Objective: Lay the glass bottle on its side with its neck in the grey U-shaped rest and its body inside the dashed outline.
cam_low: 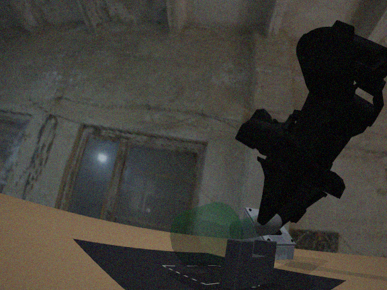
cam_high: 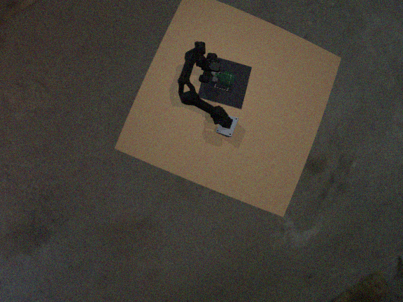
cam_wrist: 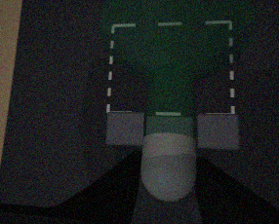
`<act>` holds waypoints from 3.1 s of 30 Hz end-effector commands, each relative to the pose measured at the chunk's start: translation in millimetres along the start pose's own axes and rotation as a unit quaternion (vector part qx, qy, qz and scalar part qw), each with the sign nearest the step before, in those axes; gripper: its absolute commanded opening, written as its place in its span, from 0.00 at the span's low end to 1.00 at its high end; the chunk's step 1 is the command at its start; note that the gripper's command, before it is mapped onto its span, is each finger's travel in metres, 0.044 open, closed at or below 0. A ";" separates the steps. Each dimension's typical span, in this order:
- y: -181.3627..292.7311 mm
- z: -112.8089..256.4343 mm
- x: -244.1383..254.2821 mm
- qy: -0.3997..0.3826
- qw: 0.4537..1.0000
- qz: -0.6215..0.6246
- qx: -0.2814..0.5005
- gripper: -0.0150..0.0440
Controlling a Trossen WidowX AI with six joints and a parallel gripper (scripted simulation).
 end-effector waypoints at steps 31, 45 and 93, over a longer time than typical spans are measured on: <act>14.5 -13.0 -7.8 -0.008 1.000 0.005 0.002 0.44; 15.1 -15.2 -8.5 -0.010 1.000 0.009 0.005 0.44; 18.5 -18.7 -10.4 -0.017 0.999 0.017 0.029 0.44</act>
Point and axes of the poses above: the point midway between the two fingers, 35 mm back from their tips, its own z axis back along the fingers, its own x axis across the jaws, y = z × x, the point moved 4 cm from there along z, back along the fingers, and after that the axes turned 10 degrees about -z, right-handed, at the moved point
